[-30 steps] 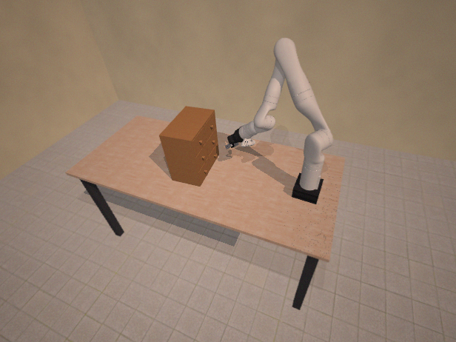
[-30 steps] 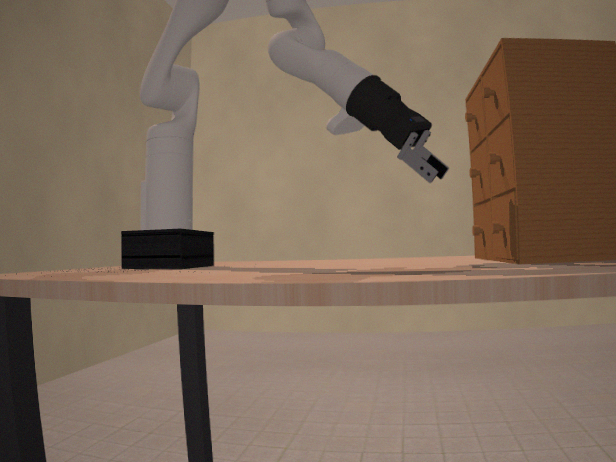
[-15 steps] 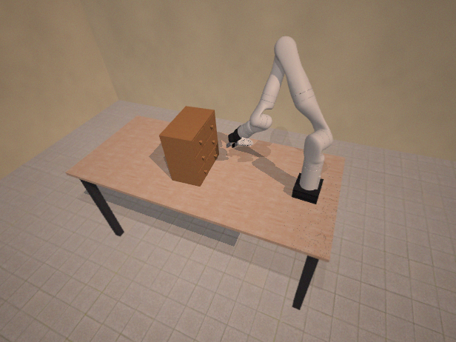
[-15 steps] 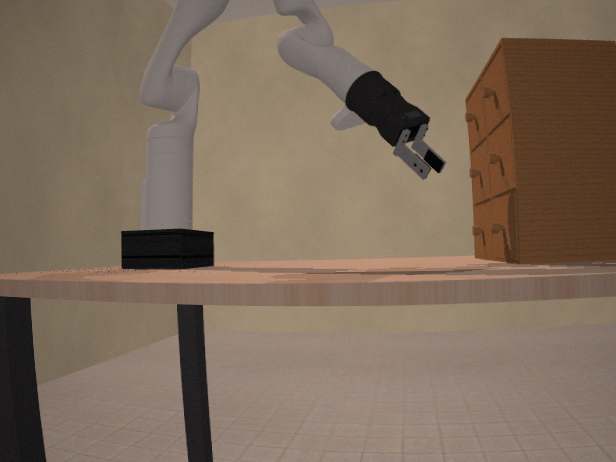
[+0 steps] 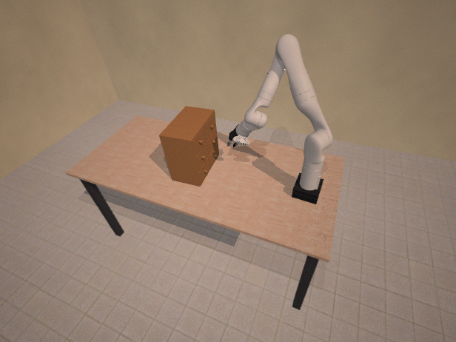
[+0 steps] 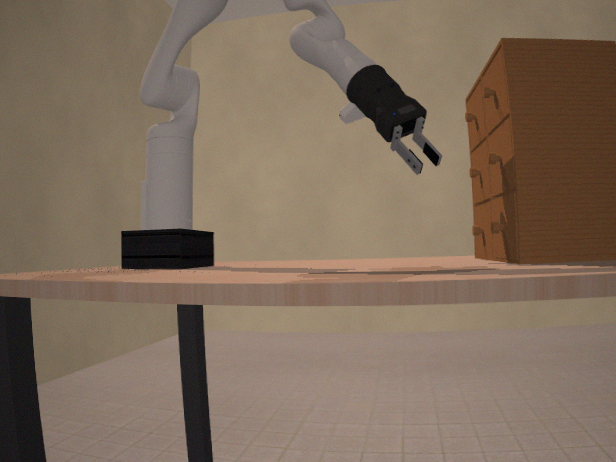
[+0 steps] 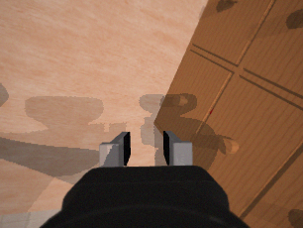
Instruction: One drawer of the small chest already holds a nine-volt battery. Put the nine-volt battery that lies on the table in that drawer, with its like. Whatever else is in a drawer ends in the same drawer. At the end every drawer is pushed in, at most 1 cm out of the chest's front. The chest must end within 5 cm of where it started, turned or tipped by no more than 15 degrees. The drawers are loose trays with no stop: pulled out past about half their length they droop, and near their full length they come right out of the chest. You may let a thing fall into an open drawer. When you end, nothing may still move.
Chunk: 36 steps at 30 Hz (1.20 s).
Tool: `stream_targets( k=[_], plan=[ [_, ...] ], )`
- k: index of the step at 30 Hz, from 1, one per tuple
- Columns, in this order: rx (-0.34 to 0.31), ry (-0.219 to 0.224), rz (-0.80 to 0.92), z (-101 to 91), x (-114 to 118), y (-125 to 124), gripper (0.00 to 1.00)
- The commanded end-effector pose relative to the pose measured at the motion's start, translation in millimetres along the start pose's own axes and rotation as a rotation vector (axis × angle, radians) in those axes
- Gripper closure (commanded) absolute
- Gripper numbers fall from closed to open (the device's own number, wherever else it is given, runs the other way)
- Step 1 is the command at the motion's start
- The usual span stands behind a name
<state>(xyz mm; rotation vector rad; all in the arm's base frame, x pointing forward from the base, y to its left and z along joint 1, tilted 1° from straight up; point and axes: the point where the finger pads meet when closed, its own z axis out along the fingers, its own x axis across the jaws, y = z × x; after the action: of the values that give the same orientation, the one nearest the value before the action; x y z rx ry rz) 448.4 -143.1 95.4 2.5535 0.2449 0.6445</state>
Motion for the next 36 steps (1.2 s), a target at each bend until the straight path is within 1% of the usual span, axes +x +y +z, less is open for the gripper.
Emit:
stream_targets(
  k=[1,14,16,31,33,36],
  plan=[
    [-0.006,-0.011,0.037,-2.7,4,3,0.33],
    [-0.005,-0.146,0.329,-14.2,2,7,0.33],
    [-0.005,-0.146,0.329,-14.2,2,7,0.33],
    [-0.003,-0.316,0.695,-28.7,-1,13,0.33],
    [-0.003,-0.316,0.695,-28.7,-1,13,0.33],
    [-0.003,-0.350,0.770,-31.6,-1,14,0.33]
  ],
)
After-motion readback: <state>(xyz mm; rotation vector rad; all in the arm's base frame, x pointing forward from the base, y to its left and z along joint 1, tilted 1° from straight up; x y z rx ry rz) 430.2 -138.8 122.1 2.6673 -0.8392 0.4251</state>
